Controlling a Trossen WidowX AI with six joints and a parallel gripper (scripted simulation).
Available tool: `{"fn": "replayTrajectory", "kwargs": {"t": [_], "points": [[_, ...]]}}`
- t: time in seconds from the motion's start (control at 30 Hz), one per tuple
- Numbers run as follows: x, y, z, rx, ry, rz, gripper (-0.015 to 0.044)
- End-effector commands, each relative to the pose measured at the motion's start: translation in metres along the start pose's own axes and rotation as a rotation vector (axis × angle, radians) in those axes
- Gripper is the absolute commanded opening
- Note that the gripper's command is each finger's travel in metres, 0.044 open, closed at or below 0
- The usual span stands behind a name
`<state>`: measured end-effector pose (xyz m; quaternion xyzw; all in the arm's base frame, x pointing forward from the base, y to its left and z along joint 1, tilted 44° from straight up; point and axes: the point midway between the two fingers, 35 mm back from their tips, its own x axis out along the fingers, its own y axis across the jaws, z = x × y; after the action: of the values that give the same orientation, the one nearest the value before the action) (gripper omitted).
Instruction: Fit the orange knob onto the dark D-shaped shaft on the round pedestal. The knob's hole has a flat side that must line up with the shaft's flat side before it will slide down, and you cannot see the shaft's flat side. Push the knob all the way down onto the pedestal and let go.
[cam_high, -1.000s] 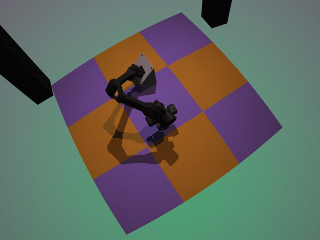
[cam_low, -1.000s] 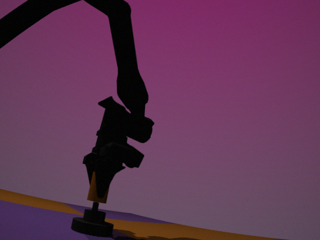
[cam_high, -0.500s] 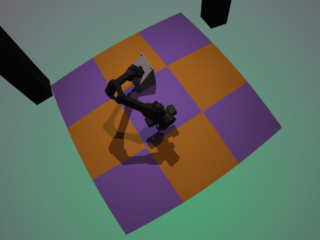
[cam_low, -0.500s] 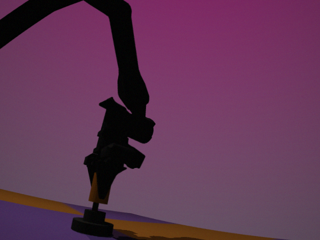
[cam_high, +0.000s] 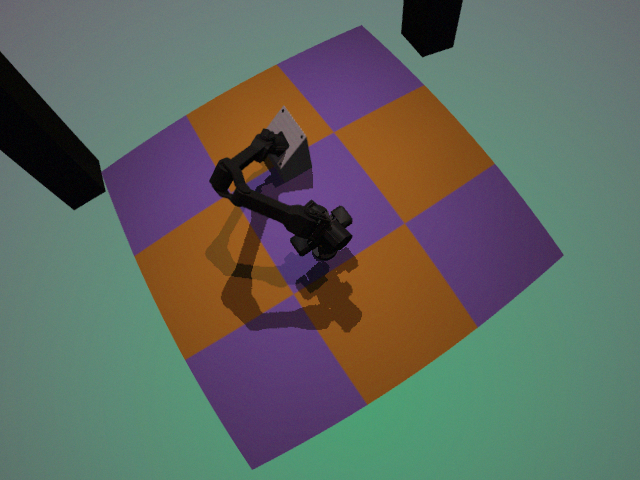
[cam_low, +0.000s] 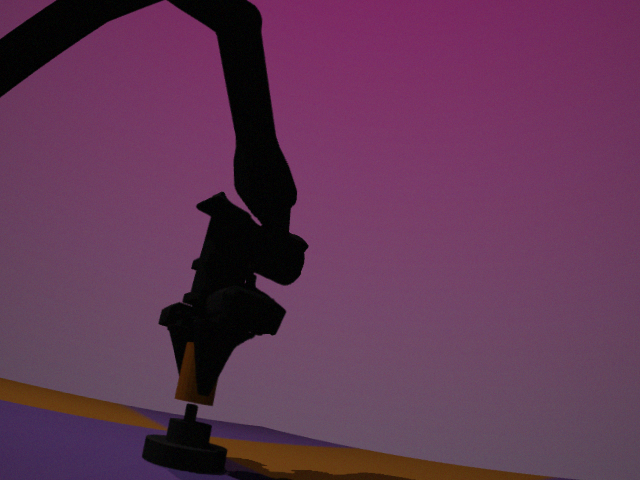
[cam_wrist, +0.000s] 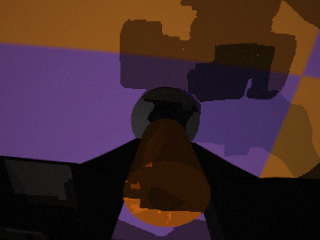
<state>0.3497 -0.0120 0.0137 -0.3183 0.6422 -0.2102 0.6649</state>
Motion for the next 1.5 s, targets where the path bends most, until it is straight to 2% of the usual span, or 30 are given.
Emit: {"fn": "replayTrajectory", "kwargs": {"t": [0.0,1.13,1.47], "points": [[-0.0023,0.0014,-0.001,-0.095,-0.006,-0.003,0.0],[-0.0022,-0.0007,-0.0003,-0.095,-0.006,-0.004,0.0],[-0.0024,-0.0022,0.0009,-0.304,-0.006,-0.004,0.0]]}}
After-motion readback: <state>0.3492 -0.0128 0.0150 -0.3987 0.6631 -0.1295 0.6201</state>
